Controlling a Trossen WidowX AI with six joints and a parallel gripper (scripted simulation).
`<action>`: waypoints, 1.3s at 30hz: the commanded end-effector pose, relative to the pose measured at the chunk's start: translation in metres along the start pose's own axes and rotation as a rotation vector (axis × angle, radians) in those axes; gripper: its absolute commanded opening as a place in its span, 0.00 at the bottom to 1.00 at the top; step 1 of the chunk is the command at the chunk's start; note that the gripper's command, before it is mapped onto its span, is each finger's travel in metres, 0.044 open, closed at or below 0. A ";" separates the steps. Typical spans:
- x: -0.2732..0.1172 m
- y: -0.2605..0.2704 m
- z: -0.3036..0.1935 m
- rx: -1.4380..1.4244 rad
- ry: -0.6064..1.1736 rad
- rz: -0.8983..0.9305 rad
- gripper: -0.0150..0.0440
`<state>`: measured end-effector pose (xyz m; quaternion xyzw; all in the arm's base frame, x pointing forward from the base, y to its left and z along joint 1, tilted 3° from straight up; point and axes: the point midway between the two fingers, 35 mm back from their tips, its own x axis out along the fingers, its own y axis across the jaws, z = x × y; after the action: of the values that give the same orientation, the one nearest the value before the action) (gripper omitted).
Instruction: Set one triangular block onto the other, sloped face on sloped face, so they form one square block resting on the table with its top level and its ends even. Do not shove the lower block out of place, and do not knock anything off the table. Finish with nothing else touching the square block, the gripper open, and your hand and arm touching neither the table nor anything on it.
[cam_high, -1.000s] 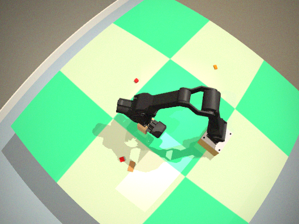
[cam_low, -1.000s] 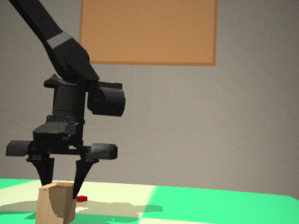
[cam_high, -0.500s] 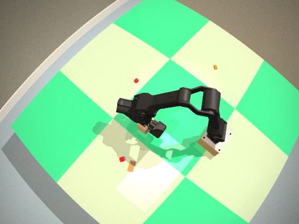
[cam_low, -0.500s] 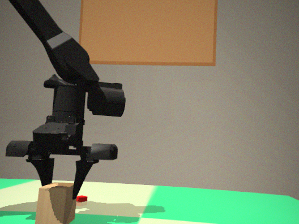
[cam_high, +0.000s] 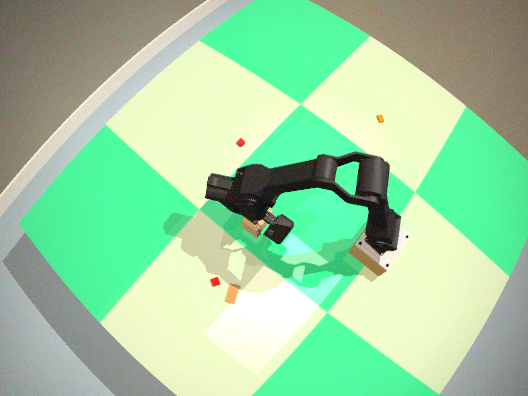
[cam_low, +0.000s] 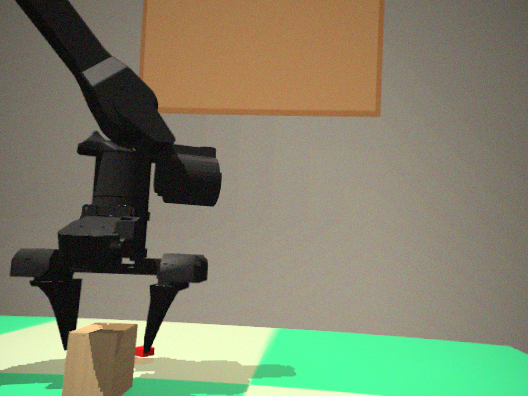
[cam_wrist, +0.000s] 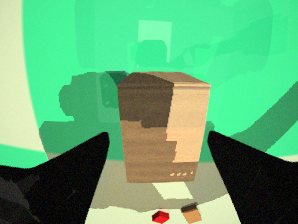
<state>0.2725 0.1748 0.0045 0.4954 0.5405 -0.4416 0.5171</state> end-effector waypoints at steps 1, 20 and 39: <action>0.000 0.000 0.000 0.000 0.000 0.000 1.00; -0.110 0.000 0.000 0.000 0.000 0.000 1.00; -0.115 0.005 -0.003 0.001 0.013 0.032 1.00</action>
<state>0.2735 0.1685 0.1197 0.5062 0.5361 -0.4311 0.5202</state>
